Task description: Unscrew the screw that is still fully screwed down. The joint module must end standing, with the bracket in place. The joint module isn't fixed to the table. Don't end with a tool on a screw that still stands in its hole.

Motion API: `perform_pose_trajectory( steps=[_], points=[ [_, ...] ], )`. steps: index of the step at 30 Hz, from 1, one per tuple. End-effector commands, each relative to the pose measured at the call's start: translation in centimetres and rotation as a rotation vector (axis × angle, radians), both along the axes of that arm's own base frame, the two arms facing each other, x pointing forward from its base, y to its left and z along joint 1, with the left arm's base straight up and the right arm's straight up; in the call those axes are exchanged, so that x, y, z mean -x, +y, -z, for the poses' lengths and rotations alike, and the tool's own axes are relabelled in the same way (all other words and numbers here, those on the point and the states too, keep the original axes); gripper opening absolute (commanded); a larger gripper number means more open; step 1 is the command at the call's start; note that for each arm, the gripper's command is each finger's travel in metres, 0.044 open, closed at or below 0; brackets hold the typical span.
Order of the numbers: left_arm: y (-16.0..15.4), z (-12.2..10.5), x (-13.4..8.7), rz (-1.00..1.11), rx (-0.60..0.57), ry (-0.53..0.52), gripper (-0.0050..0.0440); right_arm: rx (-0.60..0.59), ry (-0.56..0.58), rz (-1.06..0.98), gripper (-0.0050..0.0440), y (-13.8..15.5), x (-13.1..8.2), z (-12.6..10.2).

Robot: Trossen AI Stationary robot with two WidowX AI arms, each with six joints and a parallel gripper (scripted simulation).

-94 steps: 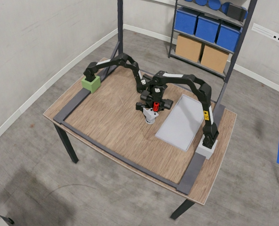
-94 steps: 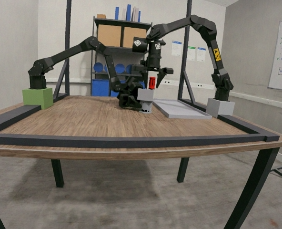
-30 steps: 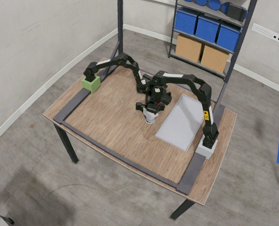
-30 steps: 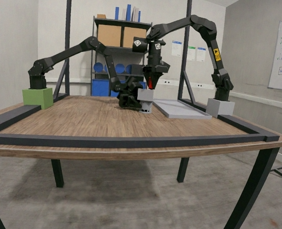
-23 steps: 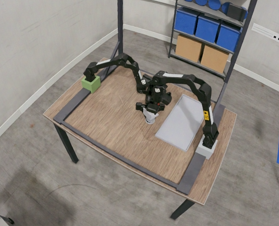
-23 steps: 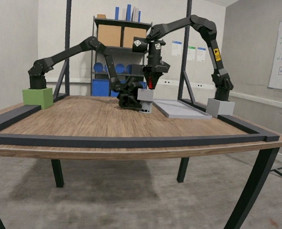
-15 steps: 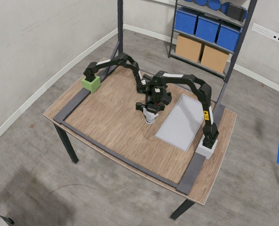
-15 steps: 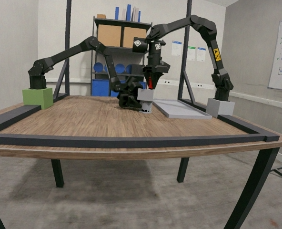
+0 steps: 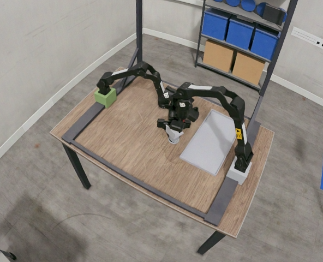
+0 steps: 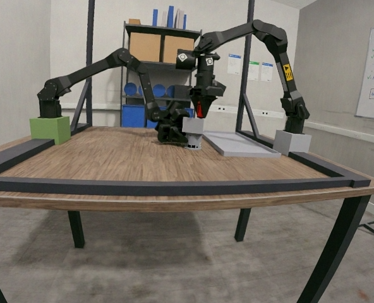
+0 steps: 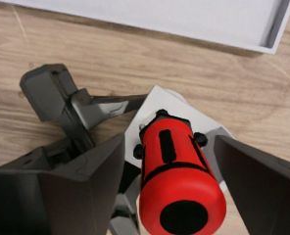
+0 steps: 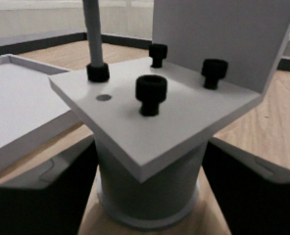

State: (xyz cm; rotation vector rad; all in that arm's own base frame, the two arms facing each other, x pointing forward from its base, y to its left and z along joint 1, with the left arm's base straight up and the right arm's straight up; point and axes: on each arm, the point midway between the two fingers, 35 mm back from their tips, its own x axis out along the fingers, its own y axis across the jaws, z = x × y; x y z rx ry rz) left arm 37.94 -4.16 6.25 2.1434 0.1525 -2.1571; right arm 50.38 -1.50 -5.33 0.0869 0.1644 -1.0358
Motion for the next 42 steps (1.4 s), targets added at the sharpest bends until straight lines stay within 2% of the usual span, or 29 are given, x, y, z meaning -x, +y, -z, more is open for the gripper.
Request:
perform_pose_trajectory(
  steps=[1, 14, 24, 25, 42],
  points=[
    [-0.11, -1.23, -0.33, 0.004, 0.005, -0.035, 0.0250, -0.007, -0.035, 0.006, 0.0245, -0.10, -0.66, -1.41],
    [-0.15, -1.88, -0.30, 0.006, 0.007, -0.049, 0.0250, -0.007, -0.035, 0.006, 0.0245, -0.10, -0.66, -1.41],
    [-0.11, -1.33, -0.30, 0.004, 0.005, -0.035, 0.0250, -0.007, -0.035, 0.006, 0.0245, -0.10, -0.66, -1.41],
    [-0.11, -1.33, -0.30, 0.004, 0.005, -0.035, 0.0130, -0.007, -0.035, 0.006, 0.0245, -0.10, -0.66, -1.41],
    [-0.11, -1.33, -0.30, 0.004, 0.005, -0.035, 0.0130, -0.007, -0.035, 0.006, 0.0245, -0.10, -0.66, -1.41]
  ],
)
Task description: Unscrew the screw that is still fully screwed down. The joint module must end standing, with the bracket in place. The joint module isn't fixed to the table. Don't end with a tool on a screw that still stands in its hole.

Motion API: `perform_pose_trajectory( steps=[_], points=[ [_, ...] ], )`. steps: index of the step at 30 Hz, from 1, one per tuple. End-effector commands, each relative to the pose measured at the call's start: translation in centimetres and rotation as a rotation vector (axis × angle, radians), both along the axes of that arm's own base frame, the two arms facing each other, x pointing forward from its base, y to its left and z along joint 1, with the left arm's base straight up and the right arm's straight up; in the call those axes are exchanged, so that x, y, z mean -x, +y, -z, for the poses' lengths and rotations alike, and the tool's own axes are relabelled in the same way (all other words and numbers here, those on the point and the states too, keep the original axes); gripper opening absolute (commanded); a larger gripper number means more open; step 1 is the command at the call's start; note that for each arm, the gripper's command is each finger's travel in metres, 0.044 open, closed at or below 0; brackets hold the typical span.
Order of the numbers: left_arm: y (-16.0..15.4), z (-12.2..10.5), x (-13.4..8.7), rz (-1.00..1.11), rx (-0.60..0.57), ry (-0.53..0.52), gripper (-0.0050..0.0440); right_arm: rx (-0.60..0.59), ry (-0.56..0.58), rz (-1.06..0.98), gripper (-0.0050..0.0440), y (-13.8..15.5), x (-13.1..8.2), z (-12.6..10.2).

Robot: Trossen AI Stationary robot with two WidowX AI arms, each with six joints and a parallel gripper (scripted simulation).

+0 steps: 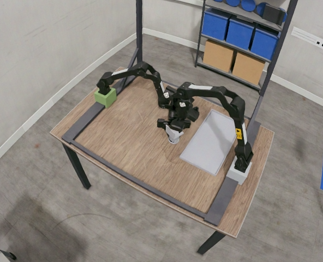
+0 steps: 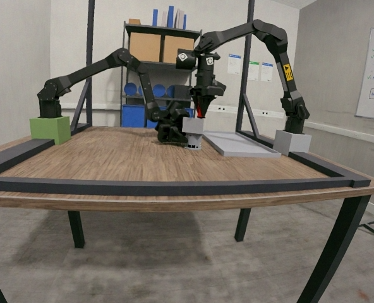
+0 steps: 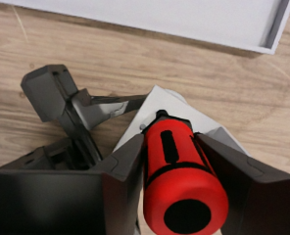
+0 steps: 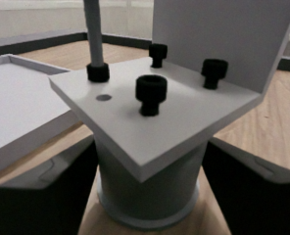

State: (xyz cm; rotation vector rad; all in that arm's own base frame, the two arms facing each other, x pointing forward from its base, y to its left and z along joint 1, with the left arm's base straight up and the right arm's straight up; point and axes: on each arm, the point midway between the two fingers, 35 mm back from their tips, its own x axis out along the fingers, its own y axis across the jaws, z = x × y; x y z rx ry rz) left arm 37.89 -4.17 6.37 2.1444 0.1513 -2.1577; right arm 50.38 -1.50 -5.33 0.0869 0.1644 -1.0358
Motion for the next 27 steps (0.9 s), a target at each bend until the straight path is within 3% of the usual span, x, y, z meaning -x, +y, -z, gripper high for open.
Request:
perform_pose_trajectory(
  steps=[1, 27],
  points=[
    [-0.10, -1.21, -0.36, 0.002, 0.005, -0.035, 0.0130, -0.007, -0.035, 0.006, 0.0245, -0.10, -0.66, -1.41],
    [-0.11, -0.91, -0.13, 0.005, 0.006, -0.033, 0.0130, -0.007, -0.035, 0.006, 0.0245, -0.10, -0.66, -1.41]
  ],
)
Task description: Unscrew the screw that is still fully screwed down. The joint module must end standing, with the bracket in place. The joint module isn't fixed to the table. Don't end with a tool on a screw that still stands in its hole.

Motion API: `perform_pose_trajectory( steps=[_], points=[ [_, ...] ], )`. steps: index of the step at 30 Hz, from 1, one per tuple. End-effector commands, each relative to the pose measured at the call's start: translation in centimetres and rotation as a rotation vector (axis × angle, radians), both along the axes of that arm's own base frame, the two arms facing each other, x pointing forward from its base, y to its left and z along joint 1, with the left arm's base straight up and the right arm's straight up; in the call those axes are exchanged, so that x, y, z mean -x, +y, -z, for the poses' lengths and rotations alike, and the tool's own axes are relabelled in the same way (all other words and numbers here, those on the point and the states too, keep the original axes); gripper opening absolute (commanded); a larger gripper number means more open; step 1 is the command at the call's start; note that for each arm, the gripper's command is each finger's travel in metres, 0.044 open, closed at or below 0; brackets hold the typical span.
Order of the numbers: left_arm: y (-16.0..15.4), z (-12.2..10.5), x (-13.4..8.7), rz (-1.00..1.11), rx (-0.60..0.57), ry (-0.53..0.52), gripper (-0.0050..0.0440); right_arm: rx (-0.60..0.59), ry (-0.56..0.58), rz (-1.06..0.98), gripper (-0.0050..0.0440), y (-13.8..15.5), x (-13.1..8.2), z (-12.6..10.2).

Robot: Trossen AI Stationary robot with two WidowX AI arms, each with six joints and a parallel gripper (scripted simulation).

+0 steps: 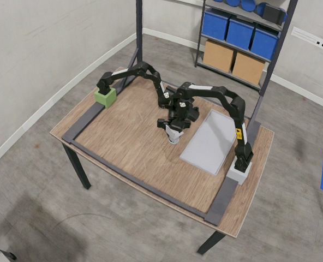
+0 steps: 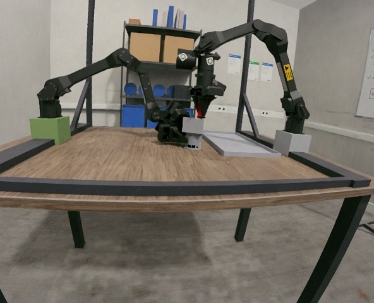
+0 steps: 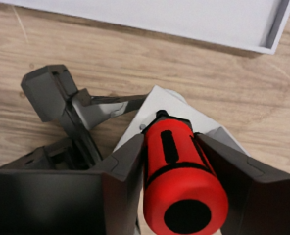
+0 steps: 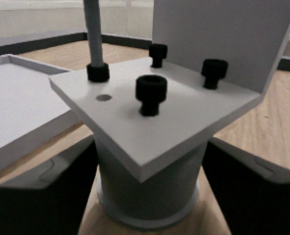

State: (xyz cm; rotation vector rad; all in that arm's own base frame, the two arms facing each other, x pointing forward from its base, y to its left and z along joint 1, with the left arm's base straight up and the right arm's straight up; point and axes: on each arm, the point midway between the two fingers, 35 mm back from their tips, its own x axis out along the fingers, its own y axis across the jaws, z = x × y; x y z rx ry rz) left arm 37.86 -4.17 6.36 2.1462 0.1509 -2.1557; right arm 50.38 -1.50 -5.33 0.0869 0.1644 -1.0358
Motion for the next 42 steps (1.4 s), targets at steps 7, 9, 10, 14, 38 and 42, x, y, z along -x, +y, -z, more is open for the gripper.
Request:
perform_pose_trajectory(
  steps=[7, 9, 10, 14, 38, 42],
  points=[
    [-0.10, -0.92, -0.39, 0.002, 0.005, -0.033, 0.0130, -0.007, -0.035, 0.006, 0.0245, -0.10, -0.66, -1.41],
    [-0.10, -0.92, -0.39, 0.002, 0.005, -0.033, 0.0130, -0.007, -0.035, 0.006, 0.0245, -0.10, -0.66, -1.41],
    [-0.10, -0.92, -0.39, 0.002, 0.005, -0.033, 0.0130, -0.007, -0.035, 0.006, 0.0245, -0.10, -0.66, -1.41],
    [-0.10, -0.92, -0.39, 0.002, 0.005, -0.033, 0.0130, -0.007, -0.035, 0.006, 0.0245, -0.10, -0.66, -1.41],
    [-0.10, -0.89, -0.17, -0.525, 0.010, -0.031, 0.0130, -0.007, -0.035, 0.006, 0.0245, -0.10, -0.66, -1.41],
    [-0.10, -0.92, -0.20, -0.607, 0.012, -0.031, 0.0130, -0.007, -0.035, 0.006, 0.0245, -0.10, -0.66, -1.41]
  ],
)
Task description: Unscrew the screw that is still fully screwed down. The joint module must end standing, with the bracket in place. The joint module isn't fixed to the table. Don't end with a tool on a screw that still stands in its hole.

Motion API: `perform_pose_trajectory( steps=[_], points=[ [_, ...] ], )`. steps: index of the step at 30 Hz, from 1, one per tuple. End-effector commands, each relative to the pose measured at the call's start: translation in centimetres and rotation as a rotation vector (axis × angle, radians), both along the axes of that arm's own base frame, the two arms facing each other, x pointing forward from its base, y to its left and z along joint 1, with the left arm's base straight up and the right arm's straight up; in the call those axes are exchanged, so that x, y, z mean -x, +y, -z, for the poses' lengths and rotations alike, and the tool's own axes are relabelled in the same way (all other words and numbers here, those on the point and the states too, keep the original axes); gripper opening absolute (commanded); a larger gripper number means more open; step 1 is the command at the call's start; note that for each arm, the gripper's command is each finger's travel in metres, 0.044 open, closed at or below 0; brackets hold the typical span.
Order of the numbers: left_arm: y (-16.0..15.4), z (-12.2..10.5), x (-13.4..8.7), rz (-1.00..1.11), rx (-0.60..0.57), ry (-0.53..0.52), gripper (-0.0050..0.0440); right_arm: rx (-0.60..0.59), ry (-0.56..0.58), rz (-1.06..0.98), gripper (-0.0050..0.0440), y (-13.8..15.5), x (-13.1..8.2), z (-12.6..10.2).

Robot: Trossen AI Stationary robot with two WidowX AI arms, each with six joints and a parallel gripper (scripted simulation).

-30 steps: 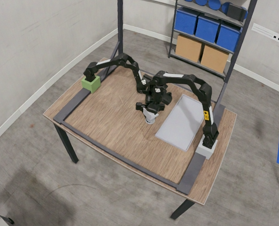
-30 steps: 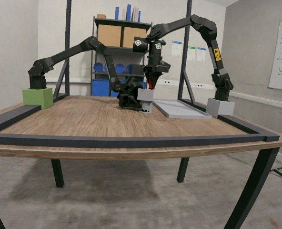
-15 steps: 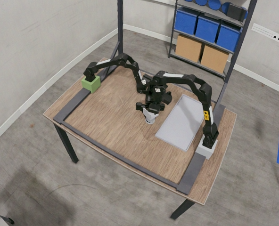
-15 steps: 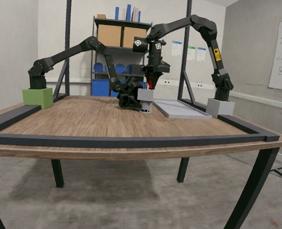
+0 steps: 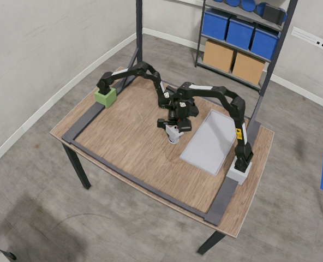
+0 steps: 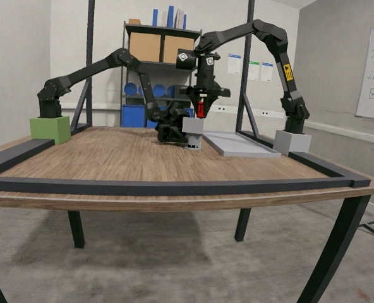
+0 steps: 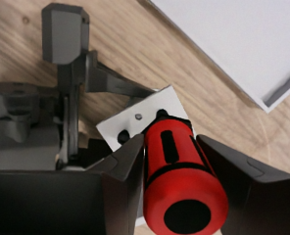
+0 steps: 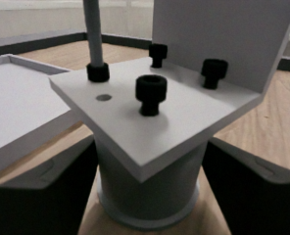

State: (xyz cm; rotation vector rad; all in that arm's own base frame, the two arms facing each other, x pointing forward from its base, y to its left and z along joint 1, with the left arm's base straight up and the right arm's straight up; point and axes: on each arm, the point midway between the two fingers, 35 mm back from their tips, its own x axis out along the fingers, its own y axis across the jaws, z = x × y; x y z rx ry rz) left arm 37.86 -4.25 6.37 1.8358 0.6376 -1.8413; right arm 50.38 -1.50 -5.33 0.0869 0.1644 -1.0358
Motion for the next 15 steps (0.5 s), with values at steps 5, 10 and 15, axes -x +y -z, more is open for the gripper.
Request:
perform_pose_trajectory(
  steps=[5, 10, 15],
  points=[
    [-0.02, -0.92, -0.20, -0.285, 0.008, -0.031, 0.0130, -0.007, -0.035, 0.006, 0.0245, -0.10, -0.66, -1.41],
    [-0.01, -0.93, -0.21, -0.491, 0.009, -0.031, 0.0130, -0.007, -0.035, 0.006, 0.0245, -0.10, -0.66, -1.41],
    [-0.01, -0.92, -0.21, -0.491, 0.009, -0.031, 0.0130, -0.007, -0.035, 0.006, 0.0245, -0.10, -0.66, -1.41]
  ],
)
